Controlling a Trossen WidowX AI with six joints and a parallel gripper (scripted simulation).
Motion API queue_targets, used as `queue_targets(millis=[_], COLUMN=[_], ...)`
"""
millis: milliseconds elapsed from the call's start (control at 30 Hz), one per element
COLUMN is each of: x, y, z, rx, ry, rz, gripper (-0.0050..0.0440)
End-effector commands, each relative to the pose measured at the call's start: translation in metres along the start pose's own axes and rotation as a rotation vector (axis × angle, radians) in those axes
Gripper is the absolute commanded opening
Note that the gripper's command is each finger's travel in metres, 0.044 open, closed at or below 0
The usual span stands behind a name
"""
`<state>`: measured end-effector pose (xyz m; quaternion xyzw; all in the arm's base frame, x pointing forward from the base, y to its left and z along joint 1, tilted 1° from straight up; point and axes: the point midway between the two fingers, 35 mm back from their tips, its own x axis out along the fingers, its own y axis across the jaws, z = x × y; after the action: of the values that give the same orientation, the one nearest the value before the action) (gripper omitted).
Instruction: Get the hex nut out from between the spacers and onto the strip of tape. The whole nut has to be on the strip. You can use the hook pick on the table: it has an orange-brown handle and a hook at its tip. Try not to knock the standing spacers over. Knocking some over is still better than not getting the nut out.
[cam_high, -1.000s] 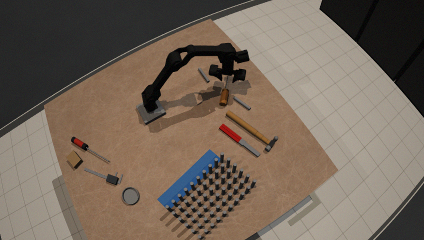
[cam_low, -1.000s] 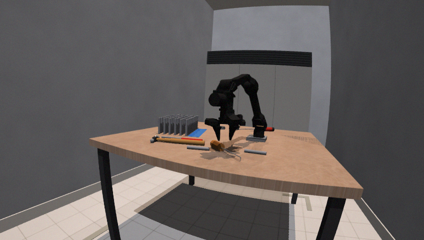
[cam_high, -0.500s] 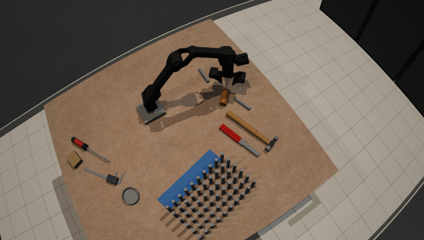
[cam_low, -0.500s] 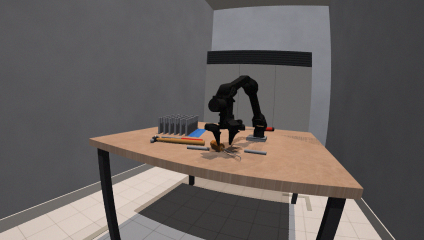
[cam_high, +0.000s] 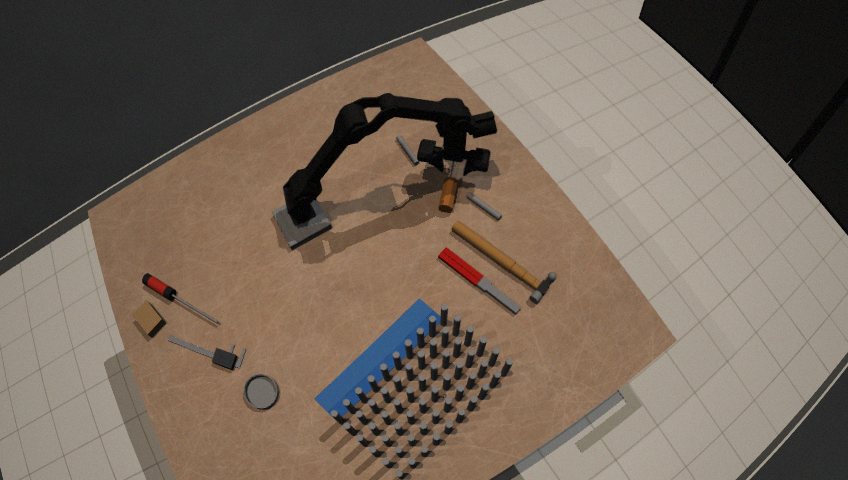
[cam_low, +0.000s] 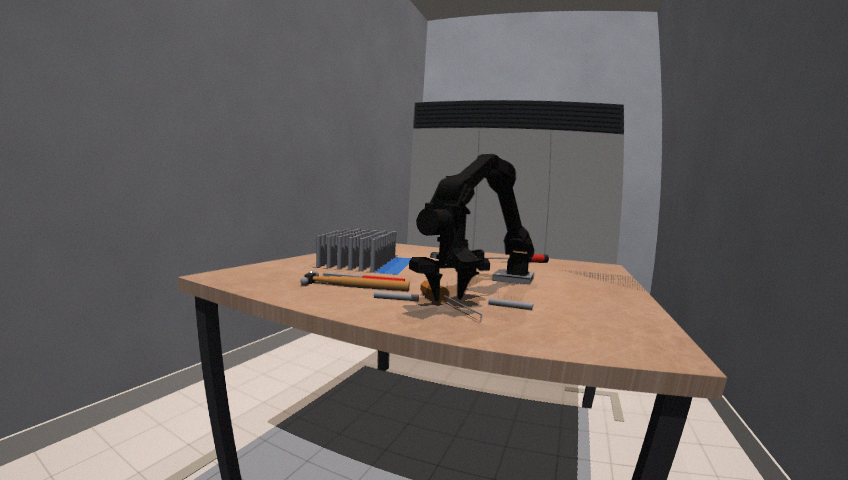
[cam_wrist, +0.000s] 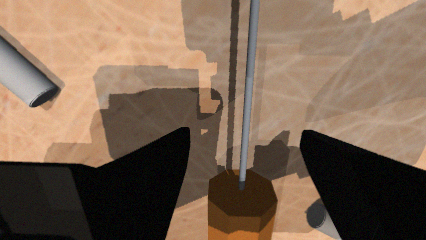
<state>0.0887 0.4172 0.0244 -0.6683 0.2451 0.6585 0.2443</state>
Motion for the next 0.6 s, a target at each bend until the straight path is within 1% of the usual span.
queue_targets(millis=[0,133,233,267,433,500,567], x=[-0.003,0.0033,0.005,-0.0047,-0.0047,-0.0047,-0.0047], y=[-0.0029,-0.0017,-0.001,-0.0041,-0.0041,-0.0041,-0.0041], z=[0.0013,0.0001,-0.0006,0.0023,0.0023,0.0023,0.0023], rx=[-0.006,-0.006,-0.005,-0.004,-0.004,-0.004,-0.004], ry=[-0.009,-0.006,-0.004,-0.018,-0.018,-0.018,-0.018], rz=[-0.022,-0.016,-0.012,-0.034,-0.034,-0.034,-0.034], gripper=[0.028,0.028,0.0208,0.0184,0.0064,0.0064,0.0051])
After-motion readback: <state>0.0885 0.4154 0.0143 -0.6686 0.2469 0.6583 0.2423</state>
